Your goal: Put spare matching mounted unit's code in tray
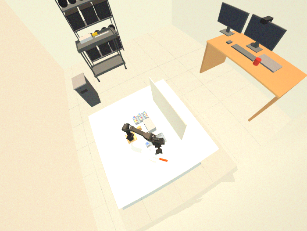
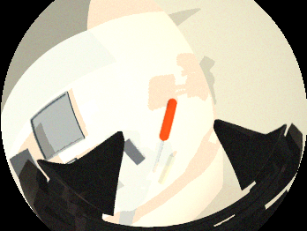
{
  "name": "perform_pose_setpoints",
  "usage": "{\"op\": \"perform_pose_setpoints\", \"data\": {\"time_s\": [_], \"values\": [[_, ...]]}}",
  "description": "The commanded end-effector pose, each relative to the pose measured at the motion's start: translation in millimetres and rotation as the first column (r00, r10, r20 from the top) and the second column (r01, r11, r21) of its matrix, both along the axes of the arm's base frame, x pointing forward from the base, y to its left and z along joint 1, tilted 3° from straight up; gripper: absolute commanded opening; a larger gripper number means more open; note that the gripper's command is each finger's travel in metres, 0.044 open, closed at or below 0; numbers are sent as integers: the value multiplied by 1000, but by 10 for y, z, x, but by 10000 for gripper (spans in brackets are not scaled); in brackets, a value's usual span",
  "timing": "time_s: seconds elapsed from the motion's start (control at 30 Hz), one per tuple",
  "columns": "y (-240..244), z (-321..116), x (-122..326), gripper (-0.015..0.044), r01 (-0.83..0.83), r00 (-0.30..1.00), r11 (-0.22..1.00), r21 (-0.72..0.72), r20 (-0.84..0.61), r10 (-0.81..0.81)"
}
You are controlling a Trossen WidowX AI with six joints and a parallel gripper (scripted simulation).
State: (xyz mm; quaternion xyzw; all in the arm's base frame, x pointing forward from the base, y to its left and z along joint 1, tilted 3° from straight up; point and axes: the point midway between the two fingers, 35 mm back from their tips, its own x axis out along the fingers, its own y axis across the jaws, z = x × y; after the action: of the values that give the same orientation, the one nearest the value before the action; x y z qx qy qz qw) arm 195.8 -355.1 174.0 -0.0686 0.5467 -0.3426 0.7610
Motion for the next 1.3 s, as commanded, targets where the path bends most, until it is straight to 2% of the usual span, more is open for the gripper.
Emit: {"op": "perform_pose_setpoints", "data": {"time_s": [0.0,0.17,0.33,0.63,1.27], "values": [[427,141,587,440,-90,995,992,94,48,85],[1073,288,1126,440,-177,983,960,218,77,164],[1833,440,1479,440,-242,970,909,340,78,229],[3236,721,1557,440,-277,943,800,532,-7,332],[3282,731,1548,440,-277,942,797,537,-12,335]]}}
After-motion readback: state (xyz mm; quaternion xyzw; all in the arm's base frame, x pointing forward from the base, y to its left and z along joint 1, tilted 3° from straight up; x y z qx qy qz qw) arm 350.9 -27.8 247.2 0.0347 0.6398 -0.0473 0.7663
